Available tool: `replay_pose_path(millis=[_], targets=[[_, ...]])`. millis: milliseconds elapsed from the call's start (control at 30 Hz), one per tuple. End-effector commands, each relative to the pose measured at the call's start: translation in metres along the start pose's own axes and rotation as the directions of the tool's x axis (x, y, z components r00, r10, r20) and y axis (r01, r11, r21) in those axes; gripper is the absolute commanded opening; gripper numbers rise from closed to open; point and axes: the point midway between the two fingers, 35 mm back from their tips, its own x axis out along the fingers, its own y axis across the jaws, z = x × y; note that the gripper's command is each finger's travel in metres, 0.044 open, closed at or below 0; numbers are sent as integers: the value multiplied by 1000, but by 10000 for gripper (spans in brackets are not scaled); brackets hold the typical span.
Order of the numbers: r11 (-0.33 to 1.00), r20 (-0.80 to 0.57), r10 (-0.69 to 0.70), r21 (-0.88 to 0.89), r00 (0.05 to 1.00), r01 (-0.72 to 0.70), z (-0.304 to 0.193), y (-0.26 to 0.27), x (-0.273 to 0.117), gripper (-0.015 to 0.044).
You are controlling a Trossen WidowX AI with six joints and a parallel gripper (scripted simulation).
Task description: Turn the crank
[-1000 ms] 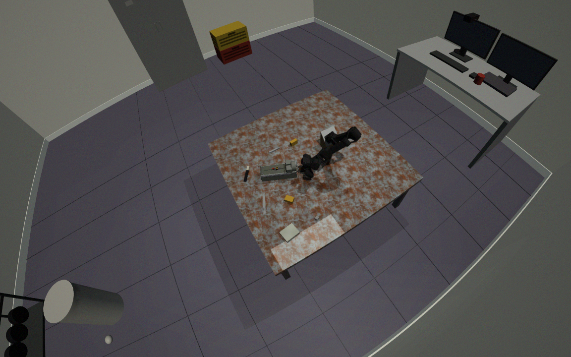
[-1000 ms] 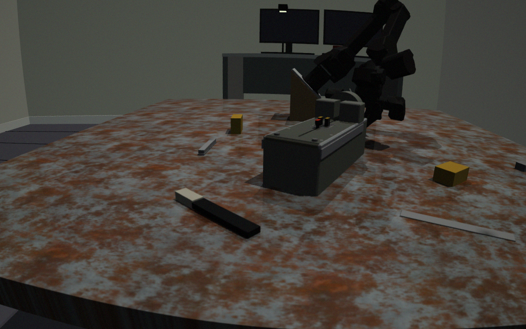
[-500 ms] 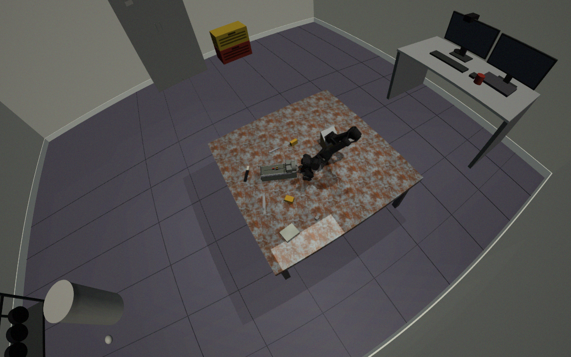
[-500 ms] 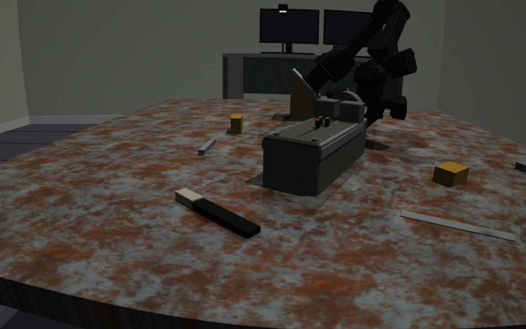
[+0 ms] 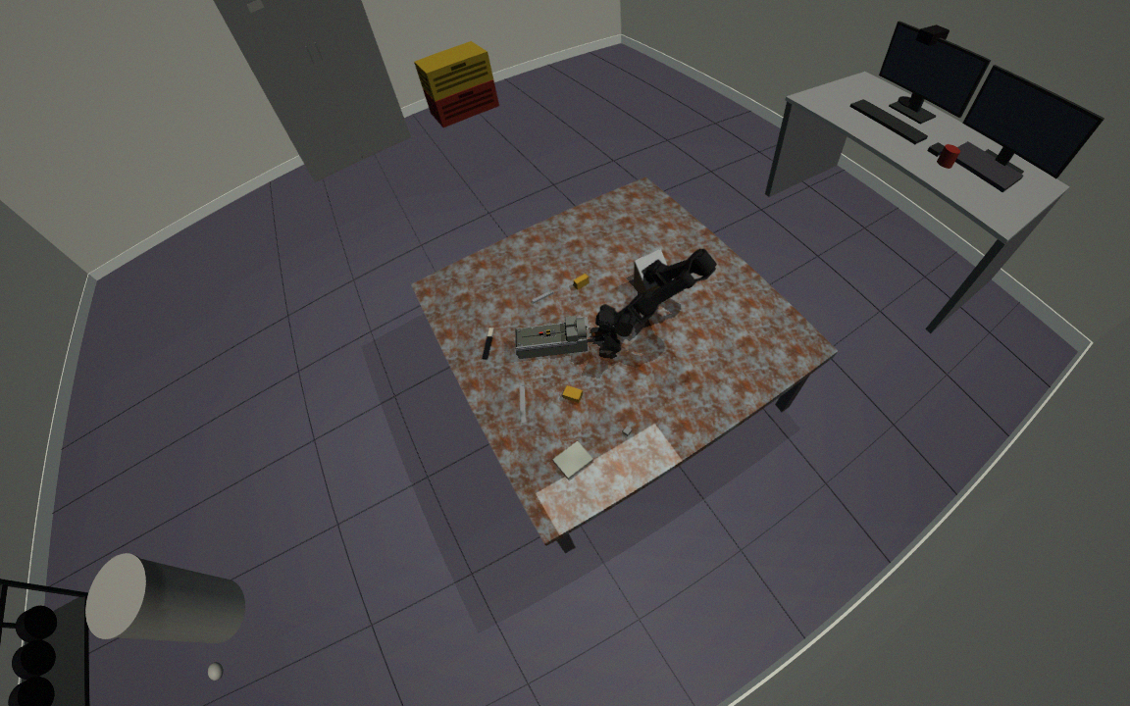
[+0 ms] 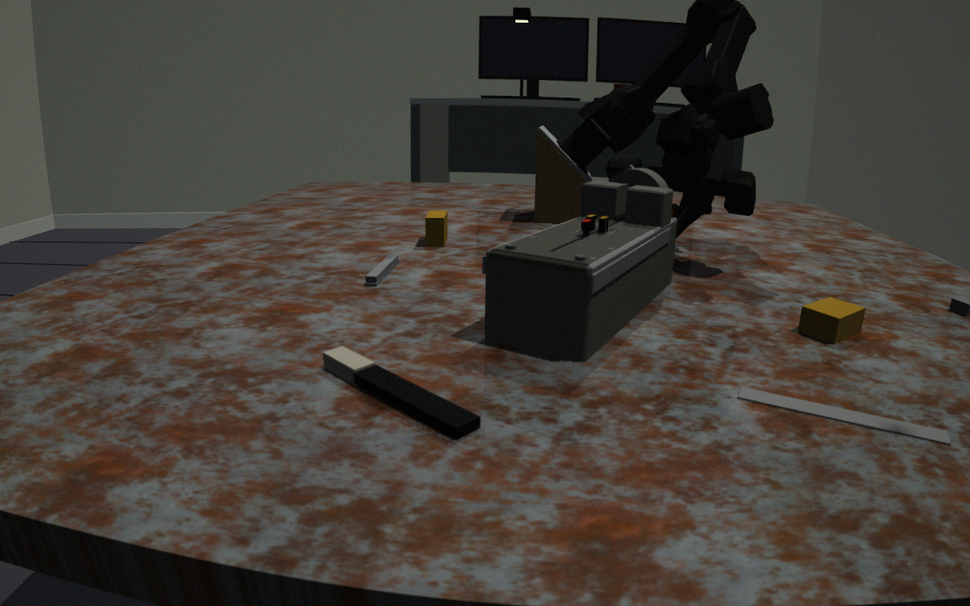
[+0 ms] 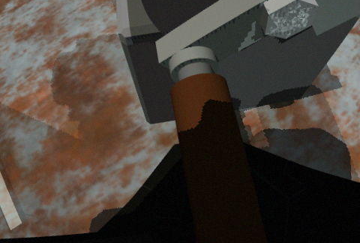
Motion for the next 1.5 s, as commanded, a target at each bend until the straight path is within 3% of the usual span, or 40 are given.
replay_pose_path(millis=[0, 1467], targets=[[1000, 12, 15, -4, 1000, -15, 5, 6, -6, 0], [1000, 13, 12, -6, 1000, -12, 34, -30, -35, 0]])
